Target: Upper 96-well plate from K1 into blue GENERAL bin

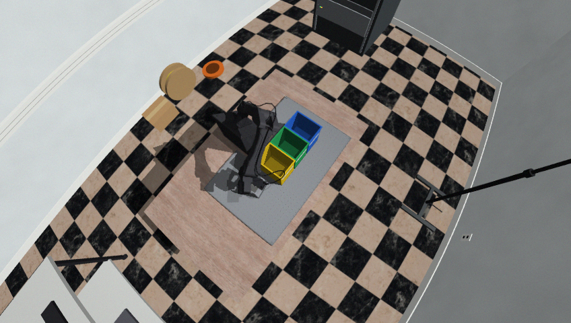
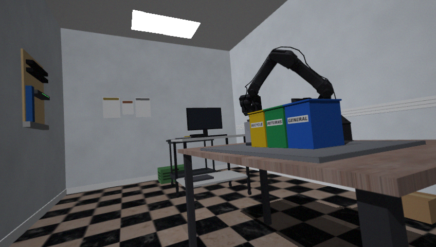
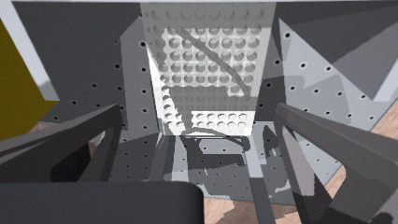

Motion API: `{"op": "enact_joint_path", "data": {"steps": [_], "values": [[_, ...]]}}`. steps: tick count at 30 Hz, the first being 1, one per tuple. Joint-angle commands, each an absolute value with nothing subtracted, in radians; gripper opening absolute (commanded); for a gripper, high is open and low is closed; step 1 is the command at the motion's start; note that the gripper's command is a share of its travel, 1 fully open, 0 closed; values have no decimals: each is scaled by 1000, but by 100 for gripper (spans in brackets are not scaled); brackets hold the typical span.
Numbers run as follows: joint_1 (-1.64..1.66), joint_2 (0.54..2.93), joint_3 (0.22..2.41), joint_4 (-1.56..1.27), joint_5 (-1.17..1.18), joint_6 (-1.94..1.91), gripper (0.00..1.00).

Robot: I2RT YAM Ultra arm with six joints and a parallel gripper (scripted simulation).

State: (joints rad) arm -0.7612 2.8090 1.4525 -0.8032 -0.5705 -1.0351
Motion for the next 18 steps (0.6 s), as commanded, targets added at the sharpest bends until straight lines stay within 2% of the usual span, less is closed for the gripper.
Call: {"op": "enact_joint_path", "data": {"steps": [1,18], "values": [[-770,2821,1452,-764,-590,-1017,100],[-729,2861,1422,-673,-611,-975,100]]}}
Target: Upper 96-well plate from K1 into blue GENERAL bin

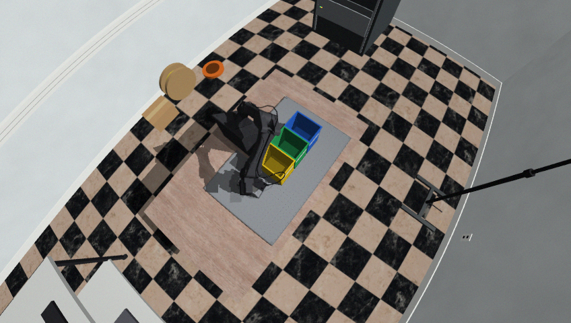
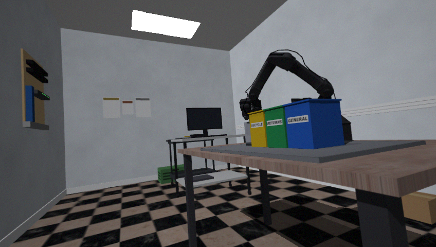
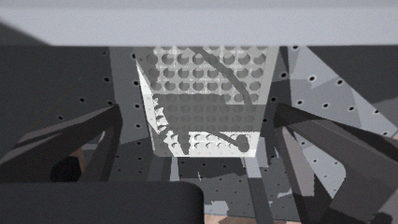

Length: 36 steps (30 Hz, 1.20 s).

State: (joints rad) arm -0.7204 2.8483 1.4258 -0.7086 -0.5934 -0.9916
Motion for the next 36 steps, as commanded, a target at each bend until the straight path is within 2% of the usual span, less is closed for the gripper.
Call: {"op": "enact_joint_path", "data": {"steps": [1,36], "values": [[-718,2863,1410,-668,-612,-973,100],[-666,2911,1391,-569,-636,-926,100]]}}
